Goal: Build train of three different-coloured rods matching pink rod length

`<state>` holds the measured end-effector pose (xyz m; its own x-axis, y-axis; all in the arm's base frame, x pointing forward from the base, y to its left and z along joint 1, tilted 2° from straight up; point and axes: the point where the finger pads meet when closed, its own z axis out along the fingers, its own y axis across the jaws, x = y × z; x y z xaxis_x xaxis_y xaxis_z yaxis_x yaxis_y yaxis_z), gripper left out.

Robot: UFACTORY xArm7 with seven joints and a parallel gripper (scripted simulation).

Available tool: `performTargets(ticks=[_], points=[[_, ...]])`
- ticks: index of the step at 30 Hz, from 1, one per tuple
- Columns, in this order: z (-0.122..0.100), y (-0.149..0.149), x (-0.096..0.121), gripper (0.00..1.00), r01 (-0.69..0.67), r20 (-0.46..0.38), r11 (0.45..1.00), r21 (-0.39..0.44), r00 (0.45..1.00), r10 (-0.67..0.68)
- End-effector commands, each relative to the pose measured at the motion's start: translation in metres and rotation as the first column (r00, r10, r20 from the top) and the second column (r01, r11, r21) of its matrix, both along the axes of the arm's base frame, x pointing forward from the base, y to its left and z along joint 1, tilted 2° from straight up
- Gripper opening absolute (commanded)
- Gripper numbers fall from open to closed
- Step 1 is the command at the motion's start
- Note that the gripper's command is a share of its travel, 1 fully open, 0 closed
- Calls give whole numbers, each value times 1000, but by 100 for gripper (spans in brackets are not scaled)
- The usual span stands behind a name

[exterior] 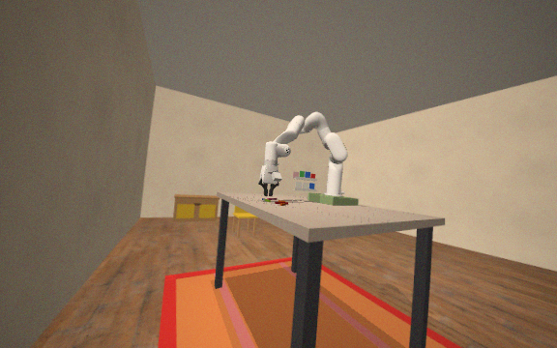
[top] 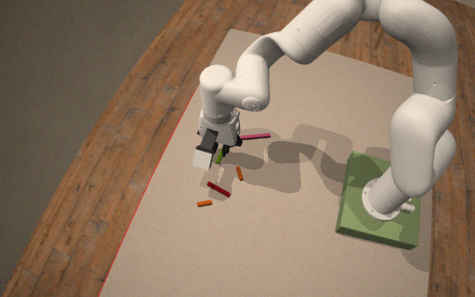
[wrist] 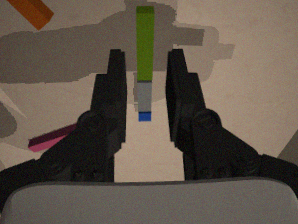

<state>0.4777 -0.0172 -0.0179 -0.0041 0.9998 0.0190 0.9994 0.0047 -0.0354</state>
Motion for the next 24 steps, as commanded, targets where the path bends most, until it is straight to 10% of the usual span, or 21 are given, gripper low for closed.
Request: performTargets(ticks=[1, 16, 17, 24], points=[[30, -1, 2, 24, 0, 4, 1000, 1, 1000, 0], [64, -1, 3, 24, 0, 4, 1000, 1, 1000, 0], [64, -1, 3, 100, 0, 4, 1000, 1, 1000, 0], [64, -1, 3, 100, 0, 4, 1000, 1, 1000, 0]])
